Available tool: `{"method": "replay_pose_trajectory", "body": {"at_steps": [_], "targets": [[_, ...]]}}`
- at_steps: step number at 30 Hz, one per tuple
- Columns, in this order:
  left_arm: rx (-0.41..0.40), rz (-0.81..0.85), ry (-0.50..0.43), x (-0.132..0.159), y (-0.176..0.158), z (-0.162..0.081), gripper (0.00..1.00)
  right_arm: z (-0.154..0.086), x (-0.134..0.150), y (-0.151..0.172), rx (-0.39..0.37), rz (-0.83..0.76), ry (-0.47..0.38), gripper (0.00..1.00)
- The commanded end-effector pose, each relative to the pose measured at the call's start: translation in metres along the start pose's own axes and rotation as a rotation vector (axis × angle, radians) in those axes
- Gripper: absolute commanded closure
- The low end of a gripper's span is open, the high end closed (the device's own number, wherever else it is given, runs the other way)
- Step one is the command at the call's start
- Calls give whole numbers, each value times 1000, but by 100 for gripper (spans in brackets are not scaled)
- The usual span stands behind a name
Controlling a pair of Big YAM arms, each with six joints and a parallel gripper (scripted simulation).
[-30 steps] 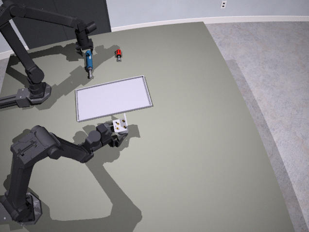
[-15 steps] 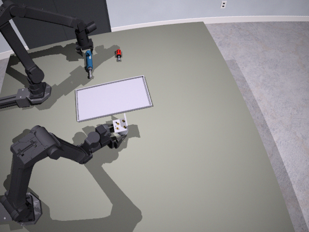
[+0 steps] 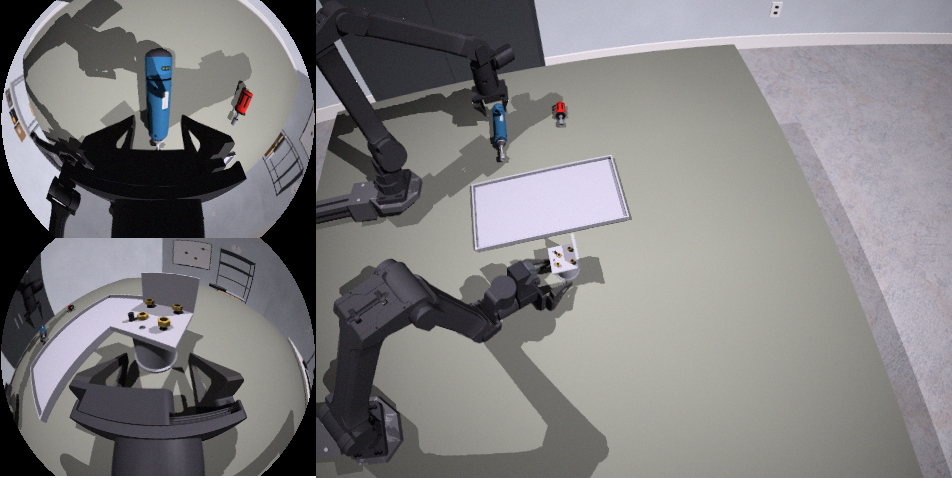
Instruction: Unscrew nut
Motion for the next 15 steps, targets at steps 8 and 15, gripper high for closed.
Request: {"method": "replay_pose_trajectory", "body": {"at_steps": [8,15], "targets": [[28,-1,-15,-4,-9,-10,35,-19,-20,3,1,13,-59,14],[28,-1,-15,-4,-9,-10,35,-23,-20,3,1,13,-58,14]]}}
Point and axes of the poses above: on each arm, the point where the finger pads meet when closed, its own z axis out along the fingers, its own y axis across the jaws, x = y × z, the point moved 10 cm from there along -z, back along the fingers, and after that the axes turned 7 degrees about -z, right-handed, at the moved point
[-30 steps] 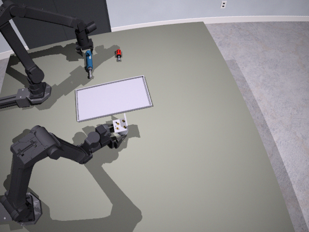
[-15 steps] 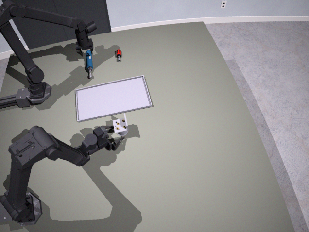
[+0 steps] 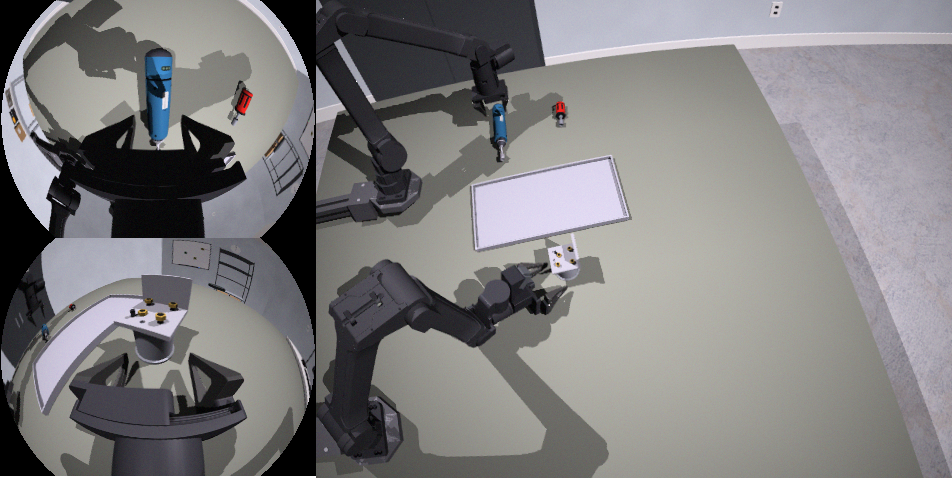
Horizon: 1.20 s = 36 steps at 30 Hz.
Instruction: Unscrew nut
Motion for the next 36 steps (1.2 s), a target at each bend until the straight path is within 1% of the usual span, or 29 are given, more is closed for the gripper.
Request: {"method": "replay_pose_trajectory", "body": {"at_steps": [1,10,32,34,36], "targets": [[28,-1,-15,-4,-9,-10,35,-7,-20,5,-3,12,-59,14],[28,-1,-15,-4,-9,-10,35,-22,-19,4,-3,13,-59,14],[28,-1,-15,-4,-9,-10,35,-19,-22,4,-1,13,-68,14],[28,-1,-15,-4,-9,-10,35,-23,-19,5,-10,7,-27,14],[28,-1,-15,-4,-9,-10,35,-25,-24,4,-10,7,-27,14]]}}
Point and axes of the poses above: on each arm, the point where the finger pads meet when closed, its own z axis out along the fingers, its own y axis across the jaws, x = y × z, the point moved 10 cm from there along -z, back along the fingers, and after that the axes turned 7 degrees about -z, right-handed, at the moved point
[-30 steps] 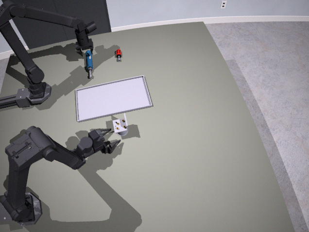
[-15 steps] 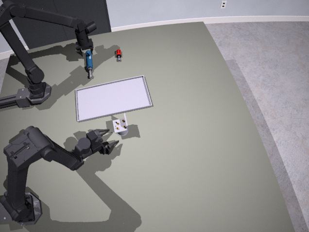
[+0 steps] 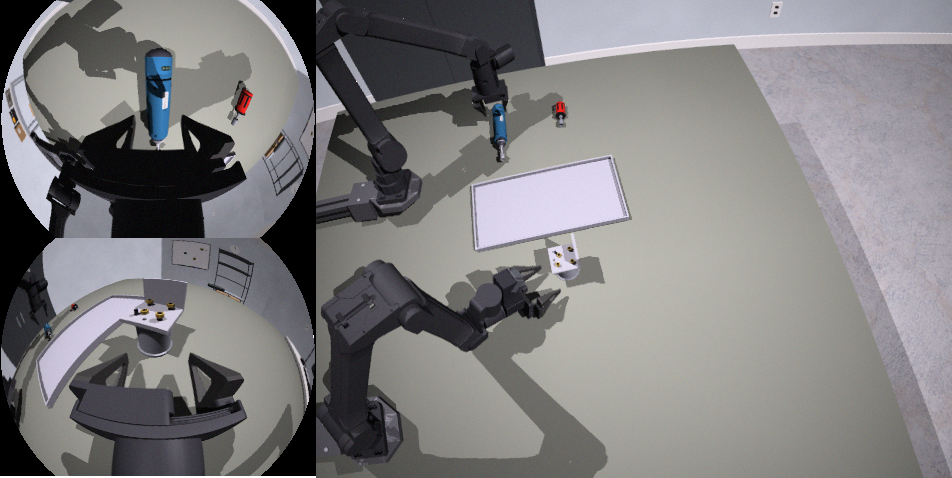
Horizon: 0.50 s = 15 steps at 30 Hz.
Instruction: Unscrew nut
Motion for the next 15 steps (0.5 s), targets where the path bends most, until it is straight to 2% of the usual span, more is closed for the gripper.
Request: {"method": "replay_pose_trajectory", "body": {"at_steps": [1,8,14,15], "targets": [[28,-1,-15,-4,-9,-10,35,-5,-24,5,-13,7,-25,14],[28,-1,-15,-4,-9,-10,35,-10,-40,3,-13,7,-25,14],[28,-1,-15,-4,-9,-10,35,-10,-38,3,-15,5,-16,14],[28,-1,-15,-4,-9,-10,35,-11,-45,2,-13,7,-25,14]]}}
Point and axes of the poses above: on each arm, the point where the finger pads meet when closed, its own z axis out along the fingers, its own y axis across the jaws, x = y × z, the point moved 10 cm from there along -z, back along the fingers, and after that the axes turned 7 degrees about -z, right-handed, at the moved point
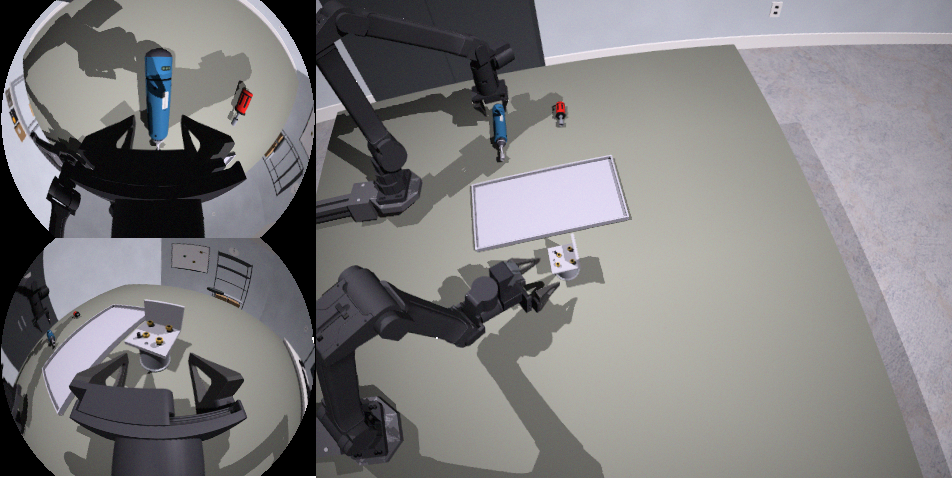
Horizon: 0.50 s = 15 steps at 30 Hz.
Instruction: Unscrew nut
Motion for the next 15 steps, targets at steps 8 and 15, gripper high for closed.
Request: {"method": "replay_pose_trajectory", "body": {"at_steps": [8,15], "targets": [[28,-1,-15,-4,-9,-10,35,-9,-30,4,-16,4,-2,14],[28,-1,-15,-4,-9,-10,35,-11,-35,3,-17,3,-3,14]]}}
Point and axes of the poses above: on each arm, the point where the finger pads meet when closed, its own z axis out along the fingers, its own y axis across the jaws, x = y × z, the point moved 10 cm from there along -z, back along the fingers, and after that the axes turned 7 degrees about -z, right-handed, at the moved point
